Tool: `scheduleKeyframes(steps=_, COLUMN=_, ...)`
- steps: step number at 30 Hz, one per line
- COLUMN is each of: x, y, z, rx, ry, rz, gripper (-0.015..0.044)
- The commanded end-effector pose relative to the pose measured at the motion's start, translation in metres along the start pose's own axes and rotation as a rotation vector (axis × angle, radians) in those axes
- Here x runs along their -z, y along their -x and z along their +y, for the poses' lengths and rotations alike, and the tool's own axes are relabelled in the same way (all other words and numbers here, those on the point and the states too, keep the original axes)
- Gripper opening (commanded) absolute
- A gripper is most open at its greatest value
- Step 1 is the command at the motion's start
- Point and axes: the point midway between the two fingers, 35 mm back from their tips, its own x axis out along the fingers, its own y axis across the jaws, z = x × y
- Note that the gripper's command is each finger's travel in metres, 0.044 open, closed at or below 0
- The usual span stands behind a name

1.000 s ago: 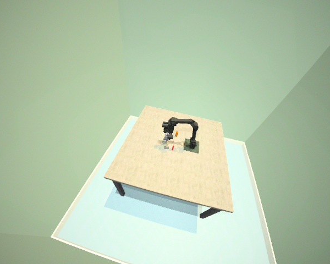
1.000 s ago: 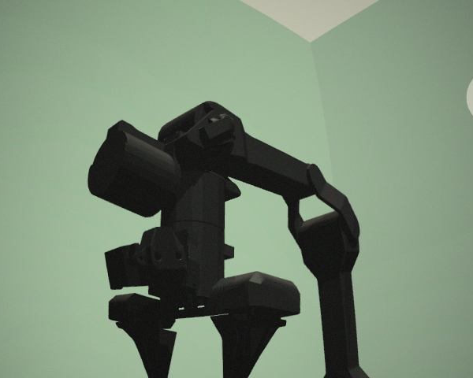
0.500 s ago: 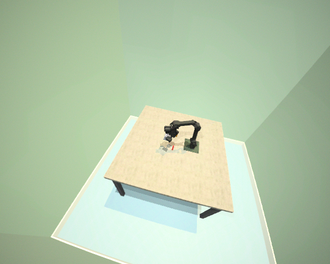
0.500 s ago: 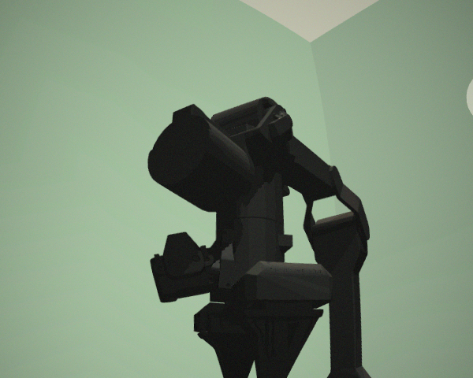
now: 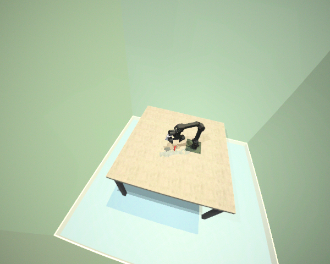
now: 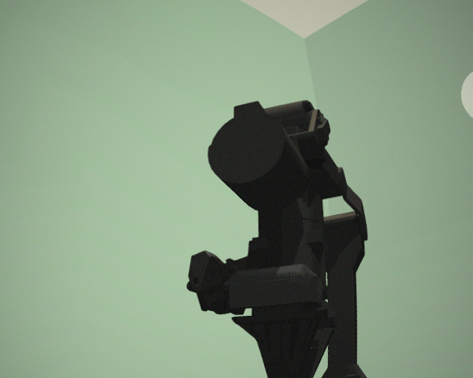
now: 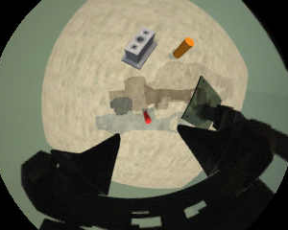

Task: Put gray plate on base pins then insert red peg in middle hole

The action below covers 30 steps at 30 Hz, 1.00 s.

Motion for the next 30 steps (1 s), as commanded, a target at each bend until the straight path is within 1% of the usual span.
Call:
scheduleKeyframes(steps=1, x=0.006, y=-0.003, z=-0.003, rx=0.003, ry=-0.100, rz=0.003, gripper=0.0440)
scheduleKeyframes(steps=7, x=0.006, y=-0.004, z=-0.003, rx=0.003, ry=-0.100, rz=0.003, gripper=0.0440)
scheduleKeyframes(steps=11, x=0.006, y=-0.029, z=-0.003, rx=0.003, ry=-0.100, rz=0.003, gripper=0.0440)
scheduleKeyframes(steps=16, x=0.006, y=-0.032, z=-0.004, rx=0.003, ry=-0.100, rz=0.003, gripper=0.0440)
scheduleKeyframes(steps=20, x=0.006, y=-0.045, z=-0.006, rx=0.003, ry=-0.100, rz=0.003, gripper=0.0440)
scheduleKeyframes(steps=30, x=0.006, y=-0.055, z=-0.005, rx=0.003, ry=-0.100, rz=0.003, gripper=0.0440)
